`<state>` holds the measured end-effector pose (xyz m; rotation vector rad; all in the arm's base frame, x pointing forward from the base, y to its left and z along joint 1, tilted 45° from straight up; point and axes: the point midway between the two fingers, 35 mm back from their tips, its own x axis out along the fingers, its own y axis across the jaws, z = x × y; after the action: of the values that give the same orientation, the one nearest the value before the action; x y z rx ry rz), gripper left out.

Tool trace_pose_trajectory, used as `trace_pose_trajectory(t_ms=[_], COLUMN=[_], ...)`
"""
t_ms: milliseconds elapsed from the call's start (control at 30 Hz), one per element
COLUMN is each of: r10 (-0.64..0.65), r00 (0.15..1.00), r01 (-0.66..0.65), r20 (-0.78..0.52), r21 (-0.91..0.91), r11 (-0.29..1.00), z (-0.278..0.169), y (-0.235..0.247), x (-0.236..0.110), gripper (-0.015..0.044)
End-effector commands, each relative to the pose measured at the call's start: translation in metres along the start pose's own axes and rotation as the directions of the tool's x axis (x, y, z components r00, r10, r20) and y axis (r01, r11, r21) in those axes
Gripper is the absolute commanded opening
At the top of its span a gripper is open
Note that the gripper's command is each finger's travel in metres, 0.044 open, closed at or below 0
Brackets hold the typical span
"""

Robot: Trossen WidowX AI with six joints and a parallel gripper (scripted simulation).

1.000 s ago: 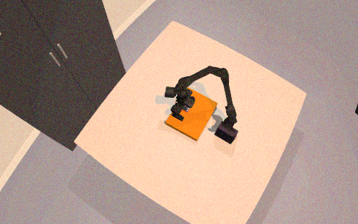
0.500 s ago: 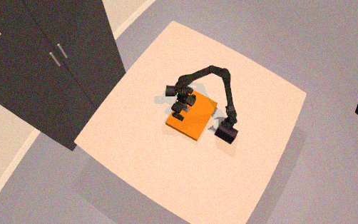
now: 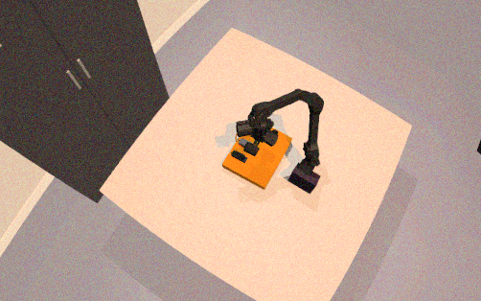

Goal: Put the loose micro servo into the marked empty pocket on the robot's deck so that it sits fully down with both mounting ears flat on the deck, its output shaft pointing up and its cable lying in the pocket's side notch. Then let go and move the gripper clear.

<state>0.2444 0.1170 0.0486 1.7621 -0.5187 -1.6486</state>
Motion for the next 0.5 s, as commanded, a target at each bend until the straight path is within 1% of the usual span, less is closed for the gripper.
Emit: trace_pose_trajectory(t_ms=[0, 233, 333, 467], r10=[0.007, 0.007, 0.006, 0.006], r00=[1.0, 1.0, 1.0, 1.0], r01=[-0.007, -0.007, -0.006, -0.006], r20=[0.01, 0.01, 0.008, 0.004], r21=[0.004, 0.004, 0.003, 0.003], r11=[1.0, 1.0, 1.0, 1.0], z=[0.033, 0.033, 0.031, 0.03], y=[0.003, 0.003, 0.003, 0.004], x=[-0.013, -0.015, -0.03, -0.06], gripper=[0.044, 0.044, 0.044, 0.044])
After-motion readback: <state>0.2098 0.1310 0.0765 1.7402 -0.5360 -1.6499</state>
